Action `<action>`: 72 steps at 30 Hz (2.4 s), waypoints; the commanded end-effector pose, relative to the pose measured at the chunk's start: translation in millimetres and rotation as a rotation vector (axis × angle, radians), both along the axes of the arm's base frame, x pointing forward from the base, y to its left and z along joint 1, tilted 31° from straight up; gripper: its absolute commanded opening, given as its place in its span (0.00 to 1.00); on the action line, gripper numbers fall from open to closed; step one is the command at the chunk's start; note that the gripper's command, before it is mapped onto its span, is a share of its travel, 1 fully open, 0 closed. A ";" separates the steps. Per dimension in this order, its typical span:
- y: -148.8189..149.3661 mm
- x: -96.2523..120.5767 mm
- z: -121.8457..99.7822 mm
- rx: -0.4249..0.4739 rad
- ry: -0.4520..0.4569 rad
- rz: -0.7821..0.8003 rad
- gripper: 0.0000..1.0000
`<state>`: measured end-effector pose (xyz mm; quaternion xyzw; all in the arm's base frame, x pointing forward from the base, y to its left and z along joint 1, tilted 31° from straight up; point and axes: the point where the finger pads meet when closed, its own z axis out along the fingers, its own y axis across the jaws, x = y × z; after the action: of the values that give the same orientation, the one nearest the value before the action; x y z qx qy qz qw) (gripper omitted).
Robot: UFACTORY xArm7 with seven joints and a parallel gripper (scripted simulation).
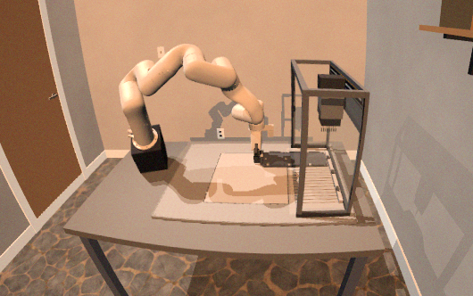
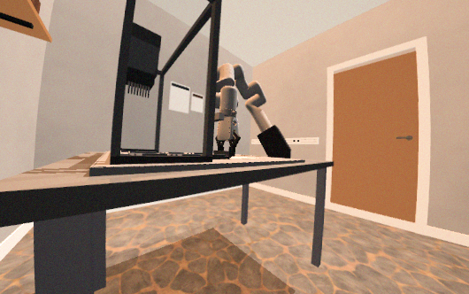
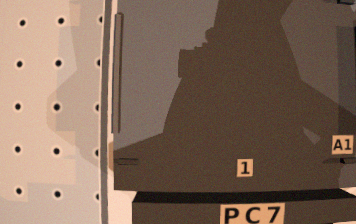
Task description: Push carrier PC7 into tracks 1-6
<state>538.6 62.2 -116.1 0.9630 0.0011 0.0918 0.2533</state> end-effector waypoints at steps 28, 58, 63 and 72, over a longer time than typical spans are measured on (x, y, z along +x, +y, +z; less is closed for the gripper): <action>2.5 8.4 2.7 0.003 -0.004 0.002 0.82; 2.5 7.7 2.6 0.003 -0.004 0.002 0.82; 2.3 4.4 2.0 0.003 -0.004 0.002 0.82; 2.1 0.1 1.2 0.003 -0.004 0.002 0.82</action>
<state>538.7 62.1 -115.9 0.9630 0.0008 0.0923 0.2533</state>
